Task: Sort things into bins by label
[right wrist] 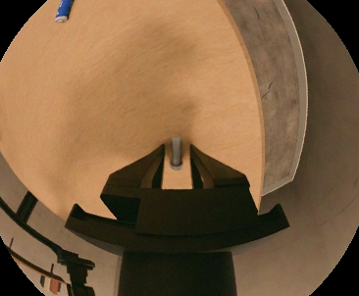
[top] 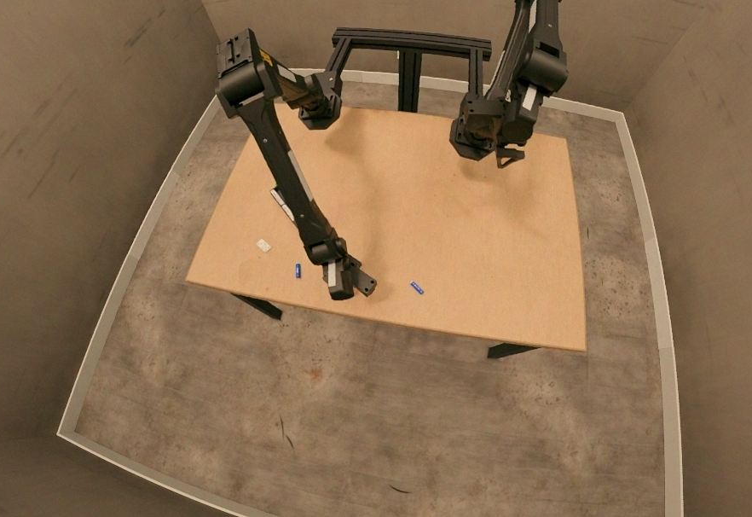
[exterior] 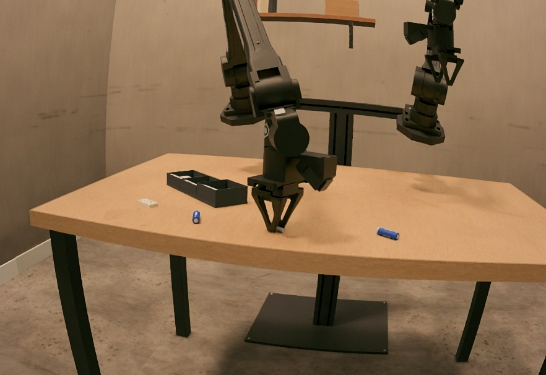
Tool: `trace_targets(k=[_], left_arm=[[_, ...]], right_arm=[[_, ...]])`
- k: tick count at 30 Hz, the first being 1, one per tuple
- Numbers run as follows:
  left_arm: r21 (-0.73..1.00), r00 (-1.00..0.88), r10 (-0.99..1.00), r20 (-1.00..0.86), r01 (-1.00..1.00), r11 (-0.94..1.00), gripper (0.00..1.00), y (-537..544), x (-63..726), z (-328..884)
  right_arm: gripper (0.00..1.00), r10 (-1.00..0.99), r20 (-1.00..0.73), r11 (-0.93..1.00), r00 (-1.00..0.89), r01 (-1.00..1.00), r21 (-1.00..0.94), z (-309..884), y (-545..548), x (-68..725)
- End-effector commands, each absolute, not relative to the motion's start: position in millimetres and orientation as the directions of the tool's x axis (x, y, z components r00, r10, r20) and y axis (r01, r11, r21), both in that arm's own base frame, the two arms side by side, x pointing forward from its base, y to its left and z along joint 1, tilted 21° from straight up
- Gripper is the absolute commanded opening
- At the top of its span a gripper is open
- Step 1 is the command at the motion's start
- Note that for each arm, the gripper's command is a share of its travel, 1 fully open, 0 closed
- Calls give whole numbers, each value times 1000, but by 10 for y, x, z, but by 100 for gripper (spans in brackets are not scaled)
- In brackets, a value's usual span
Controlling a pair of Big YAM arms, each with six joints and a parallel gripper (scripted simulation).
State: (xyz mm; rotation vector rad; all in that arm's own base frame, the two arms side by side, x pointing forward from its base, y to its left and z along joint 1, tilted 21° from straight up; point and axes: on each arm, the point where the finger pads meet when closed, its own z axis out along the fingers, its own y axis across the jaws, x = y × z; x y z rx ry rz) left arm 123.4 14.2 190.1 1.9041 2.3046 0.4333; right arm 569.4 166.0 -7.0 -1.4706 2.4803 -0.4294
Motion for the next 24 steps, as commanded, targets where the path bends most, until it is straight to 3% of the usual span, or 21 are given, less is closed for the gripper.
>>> trace_targets(k=[1,4,5,24], left_arm=[[358,-202,977,65,919,166,100,138,1288,2229],[358,-202,977,65,919,166,100,138,1288,2229],[358,-202,977,65,919,166,100,138,1288,2229],[358,-202,977,65,919,166,100,138,1288,2229]], right_arm=[[29,-878,-79,463,-471,-797,-388,136,1612,5842],[29,-878,-77,463,-472,-798,-387,121,1600,5808],[10,-880,-67,458,-470,-805,-377,48,1681,5788],[10,-878,-80,463,-472,-796,-389,141,1596,5806]])
